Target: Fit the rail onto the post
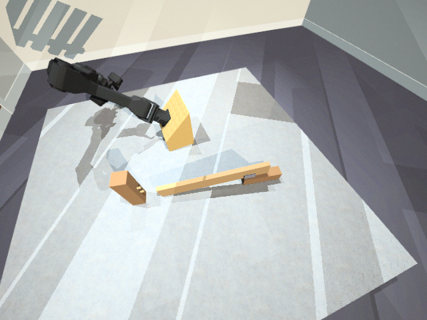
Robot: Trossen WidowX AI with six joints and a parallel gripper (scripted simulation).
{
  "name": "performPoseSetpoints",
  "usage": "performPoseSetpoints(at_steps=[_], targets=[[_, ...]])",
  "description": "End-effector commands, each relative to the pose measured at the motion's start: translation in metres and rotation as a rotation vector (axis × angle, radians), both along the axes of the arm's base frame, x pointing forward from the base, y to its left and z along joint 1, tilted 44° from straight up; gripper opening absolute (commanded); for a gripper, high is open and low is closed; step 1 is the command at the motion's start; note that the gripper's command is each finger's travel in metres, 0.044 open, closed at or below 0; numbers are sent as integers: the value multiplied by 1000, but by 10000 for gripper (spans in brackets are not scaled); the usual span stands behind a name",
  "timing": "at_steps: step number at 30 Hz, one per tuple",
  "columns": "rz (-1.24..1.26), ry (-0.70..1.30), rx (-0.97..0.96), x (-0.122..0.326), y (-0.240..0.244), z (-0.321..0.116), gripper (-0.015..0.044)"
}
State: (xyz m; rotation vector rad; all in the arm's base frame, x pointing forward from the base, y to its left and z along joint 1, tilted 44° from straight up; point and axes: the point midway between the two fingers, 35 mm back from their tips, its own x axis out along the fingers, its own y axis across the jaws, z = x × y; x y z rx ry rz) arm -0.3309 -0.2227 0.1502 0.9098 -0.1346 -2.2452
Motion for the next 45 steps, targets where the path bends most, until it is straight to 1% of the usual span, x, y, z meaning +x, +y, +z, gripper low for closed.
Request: performPoseSetpoints(at_steps=[1, 2, 5, 8, 18, 24, 28, 32, 38, 45], targets=[[1, 1, 0, 0, -1, 0, 426], [5, 5, -2, 1, -3, 2, 440], [31, 28, -12, 9, -20, 10, 440], [74, 65, -34, 24, -46, 25, 440], [223, 169, -154, 96, -126, 81, 440], [357, 212, -237, 163, -164, 116, 440], [442, 225, -272, 202, -177, 131, 440], [568, 234, -307, 259, -188, 145, 440], [761, 242, -358, 344, -188, 165, 440], [1000, 262, -376, 440, -171, 173, 440]])
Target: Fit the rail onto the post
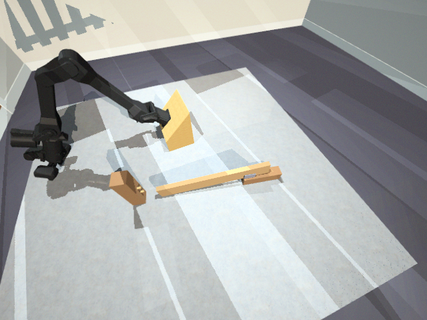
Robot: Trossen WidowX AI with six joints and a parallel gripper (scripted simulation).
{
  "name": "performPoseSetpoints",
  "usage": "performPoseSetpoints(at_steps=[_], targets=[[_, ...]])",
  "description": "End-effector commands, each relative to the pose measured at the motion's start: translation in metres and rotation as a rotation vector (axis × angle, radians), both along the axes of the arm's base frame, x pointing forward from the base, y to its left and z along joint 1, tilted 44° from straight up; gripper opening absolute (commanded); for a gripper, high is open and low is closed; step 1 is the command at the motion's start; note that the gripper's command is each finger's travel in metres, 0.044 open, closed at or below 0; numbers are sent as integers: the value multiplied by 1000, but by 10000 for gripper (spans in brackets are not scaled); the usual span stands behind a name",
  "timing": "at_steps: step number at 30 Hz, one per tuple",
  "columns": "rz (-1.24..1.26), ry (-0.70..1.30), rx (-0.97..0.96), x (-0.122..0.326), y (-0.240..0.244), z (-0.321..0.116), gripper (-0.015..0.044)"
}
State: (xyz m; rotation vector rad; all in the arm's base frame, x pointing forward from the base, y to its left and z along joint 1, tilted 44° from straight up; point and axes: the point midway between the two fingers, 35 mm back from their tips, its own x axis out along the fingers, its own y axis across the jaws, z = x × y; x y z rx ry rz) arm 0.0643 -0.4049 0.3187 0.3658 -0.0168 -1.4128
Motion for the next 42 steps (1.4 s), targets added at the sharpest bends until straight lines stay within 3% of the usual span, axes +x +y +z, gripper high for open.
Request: performPoseSetpoints(at_steps=[1, 13, 25, 37, 42], targets=[[131, 42, -8, 55, 13, 5, 440], [423, 263, 64, 188, 60, -32, 440], [716, 635, 102, 305, 157, -96, 440], [933, 870, 38, 363, 269, -139, 440], [1035, 1130, 9, 357, 302, -170, 440]])
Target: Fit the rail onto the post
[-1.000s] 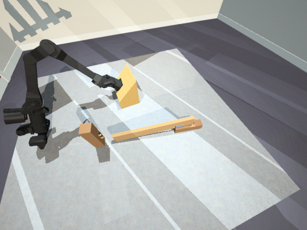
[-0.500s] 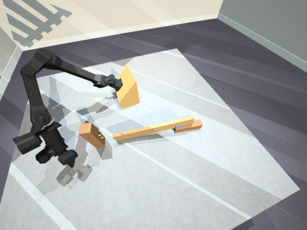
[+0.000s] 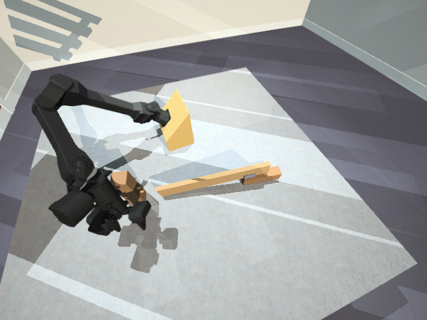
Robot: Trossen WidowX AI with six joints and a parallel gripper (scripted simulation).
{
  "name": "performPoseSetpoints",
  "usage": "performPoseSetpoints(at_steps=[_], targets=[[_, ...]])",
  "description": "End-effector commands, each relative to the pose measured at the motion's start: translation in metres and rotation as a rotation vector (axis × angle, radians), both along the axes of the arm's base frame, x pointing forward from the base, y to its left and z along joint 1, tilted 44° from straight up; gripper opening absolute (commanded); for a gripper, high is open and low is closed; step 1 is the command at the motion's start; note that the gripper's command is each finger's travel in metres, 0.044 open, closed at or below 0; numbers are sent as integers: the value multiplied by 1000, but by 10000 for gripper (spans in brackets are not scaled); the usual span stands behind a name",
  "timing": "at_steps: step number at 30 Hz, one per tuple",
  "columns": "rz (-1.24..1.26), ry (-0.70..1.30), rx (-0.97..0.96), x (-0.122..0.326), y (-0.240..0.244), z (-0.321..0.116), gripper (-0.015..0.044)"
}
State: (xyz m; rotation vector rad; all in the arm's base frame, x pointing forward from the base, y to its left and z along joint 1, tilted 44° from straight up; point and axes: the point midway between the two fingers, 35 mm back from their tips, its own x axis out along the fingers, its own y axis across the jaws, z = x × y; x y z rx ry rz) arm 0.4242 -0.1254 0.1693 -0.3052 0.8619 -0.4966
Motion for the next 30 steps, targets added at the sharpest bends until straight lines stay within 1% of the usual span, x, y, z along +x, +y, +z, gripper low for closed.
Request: performPoseSetpoints(at_steps=[1, 4, 9, 12, 14, 30], targets=[[112, 180, -74, -5, 27, -26, 440], [214, 332, -137, -13, 45, -44, 440], [622, 879, -386, -52, 99, -91, 440], [891, 1211, -551, -81, 124, -107, 440], [1012, 1359, -626, -94, 135, -114, 440], [1027, 1377, -635, -96, 136, -116, 440]])
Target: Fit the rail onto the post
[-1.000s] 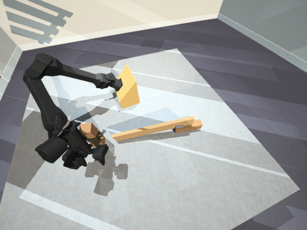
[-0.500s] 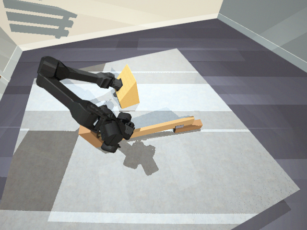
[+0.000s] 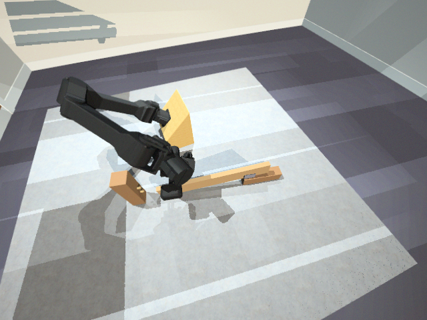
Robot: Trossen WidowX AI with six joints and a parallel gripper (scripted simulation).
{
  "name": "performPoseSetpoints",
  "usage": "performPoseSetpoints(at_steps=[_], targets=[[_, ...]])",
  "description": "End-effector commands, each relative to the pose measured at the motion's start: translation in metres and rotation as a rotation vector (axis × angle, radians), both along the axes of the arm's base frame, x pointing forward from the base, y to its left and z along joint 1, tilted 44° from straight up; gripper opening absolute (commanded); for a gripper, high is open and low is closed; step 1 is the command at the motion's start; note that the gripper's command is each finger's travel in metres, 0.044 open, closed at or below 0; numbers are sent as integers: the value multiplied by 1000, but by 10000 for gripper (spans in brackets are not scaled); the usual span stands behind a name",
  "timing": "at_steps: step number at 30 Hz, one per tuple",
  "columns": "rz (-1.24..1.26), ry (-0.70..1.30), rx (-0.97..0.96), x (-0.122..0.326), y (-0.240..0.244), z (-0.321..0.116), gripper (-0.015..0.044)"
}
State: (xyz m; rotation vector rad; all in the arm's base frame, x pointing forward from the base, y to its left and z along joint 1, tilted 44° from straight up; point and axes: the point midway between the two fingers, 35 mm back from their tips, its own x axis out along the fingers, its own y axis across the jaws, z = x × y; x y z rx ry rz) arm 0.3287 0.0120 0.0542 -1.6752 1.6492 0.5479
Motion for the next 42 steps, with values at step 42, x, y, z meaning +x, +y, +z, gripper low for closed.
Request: performPoseSetpoints(at_steps=[42], targets=[[10, 11, -11, 6, -47, -49, 440]])
